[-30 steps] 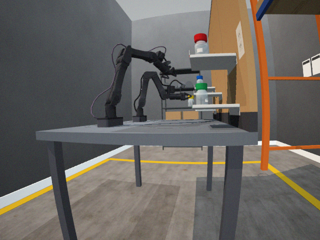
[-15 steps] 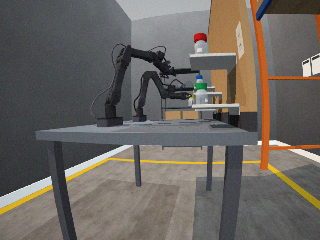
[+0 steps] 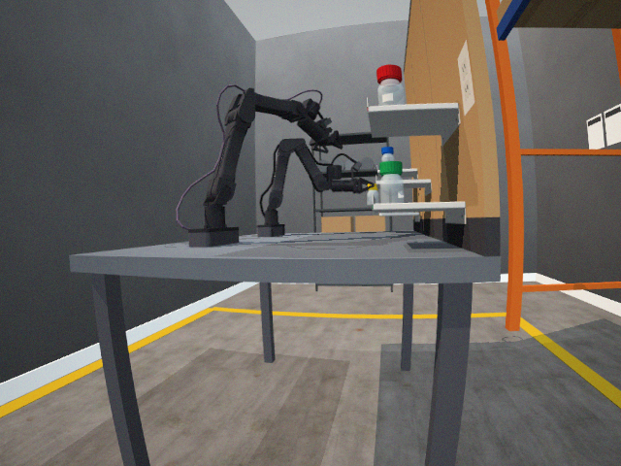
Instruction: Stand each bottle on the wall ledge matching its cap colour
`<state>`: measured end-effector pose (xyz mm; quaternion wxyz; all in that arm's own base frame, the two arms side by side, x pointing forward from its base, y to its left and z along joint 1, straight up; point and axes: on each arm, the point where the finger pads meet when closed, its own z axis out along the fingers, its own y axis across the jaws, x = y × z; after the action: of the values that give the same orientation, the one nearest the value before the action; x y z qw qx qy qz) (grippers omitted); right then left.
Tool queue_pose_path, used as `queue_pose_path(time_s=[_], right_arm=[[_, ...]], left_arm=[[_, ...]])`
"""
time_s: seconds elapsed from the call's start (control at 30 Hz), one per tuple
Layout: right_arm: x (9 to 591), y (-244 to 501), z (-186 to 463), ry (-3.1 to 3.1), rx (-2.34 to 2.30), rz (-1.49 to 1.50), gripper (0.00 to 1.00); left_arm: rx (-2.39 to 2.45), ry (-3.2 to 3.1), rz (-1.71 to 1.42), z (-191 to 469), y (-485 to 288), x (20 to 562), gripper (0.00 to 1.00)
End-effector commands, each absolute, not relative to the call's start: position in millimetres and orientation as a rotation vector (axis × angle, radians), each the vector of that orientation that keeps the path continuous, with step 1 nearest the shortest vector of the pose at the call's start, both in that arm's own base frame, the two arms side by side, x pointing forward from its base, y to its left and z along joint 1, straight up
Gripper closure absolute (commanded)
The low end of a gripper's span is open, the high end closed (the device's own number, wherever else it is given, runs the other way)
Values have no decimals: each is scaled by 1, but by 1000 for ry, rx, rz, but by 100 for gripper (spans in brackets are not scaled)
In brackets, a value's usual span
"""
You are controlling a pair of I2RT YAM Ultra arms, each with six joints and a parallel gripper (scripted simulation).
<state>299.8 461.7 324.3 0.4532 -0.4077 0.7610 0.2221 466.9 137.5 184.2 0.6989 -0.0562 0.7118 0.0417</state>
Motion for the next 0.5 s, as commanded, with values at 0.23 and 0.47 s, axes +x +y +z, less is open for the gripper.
queue_pose_path(time_s=[0.23, 0.47], right_arm=[[306, 461, 349, 1830, -954, 567, 13], [306, 461, 349, 1830, -954, 567, 13]], left_arm=[[-116, 1528, 109, 204, 144, 512, 51], [-106, 1499, 111, 210, 146, 534, 51]])
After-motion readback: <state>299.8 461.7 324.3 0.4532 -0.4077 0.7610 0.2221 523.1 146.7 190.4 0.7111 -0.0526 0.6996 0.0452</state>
